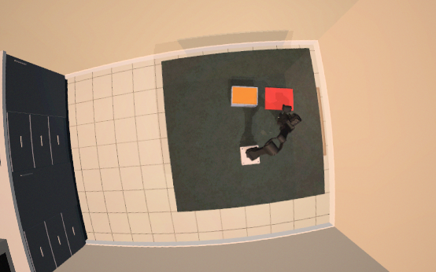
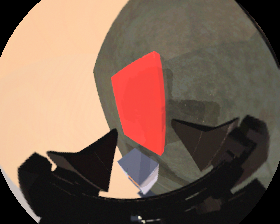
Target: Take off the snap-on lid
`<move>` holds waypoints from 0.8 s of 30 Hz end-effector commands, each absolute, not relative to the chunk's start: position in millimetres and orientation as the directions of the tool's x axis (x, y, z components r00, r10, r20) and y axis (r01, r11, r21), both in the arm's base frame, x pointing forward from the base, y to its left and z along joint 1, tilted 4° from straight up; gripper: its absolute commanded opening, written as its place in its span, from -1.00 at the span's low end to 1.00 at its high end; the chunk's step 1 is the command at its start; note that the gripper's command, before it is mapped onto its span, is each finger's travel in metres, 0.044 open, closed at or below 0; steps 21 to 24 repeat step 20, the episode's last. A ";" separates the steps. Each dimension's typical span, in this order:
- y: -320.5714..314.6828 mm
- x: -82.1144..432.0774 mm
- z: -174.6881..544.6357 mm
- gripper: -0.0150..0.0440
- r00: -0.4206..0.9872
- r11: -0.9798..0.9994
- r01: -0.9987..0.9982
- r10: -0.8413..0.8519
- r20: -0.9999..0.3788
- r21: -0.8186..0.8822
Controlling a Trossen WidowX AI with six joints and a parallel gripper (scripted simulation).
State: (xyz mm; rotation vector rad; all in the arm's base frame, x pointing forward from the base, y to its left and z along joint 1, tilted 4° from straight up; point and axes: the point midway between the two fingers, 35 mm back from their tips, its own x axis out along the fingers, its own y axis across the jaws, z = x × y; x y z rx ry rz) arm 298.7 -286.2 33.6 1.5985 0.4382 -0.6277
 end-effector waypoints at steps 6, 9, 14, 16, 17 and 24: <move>-283.3 281.3 34.5 1.00 0.777 -0.120 0.614 -0.078 -0.624 0.780; -282.5 275.3 34.2 1.00 0.777 -0.120 0.614 -0.078 -0.624 0.780; -281.2 265.3 33.8 1.00 0.777 -0.120 0.615 -0.078 -0.625 0.779; -280.6 261.3 33.6 1.00 0.776 -0.120 0.615 -0.078 -0.625 0.779; -280.3 259.2 33.6 1.00 0.776 -0.121 0.616 -0.078 -0.626 0.779; -279.5 253.2 33.3 1.00 0.776 -0.121 0.616 -0.078 -0.626 0.779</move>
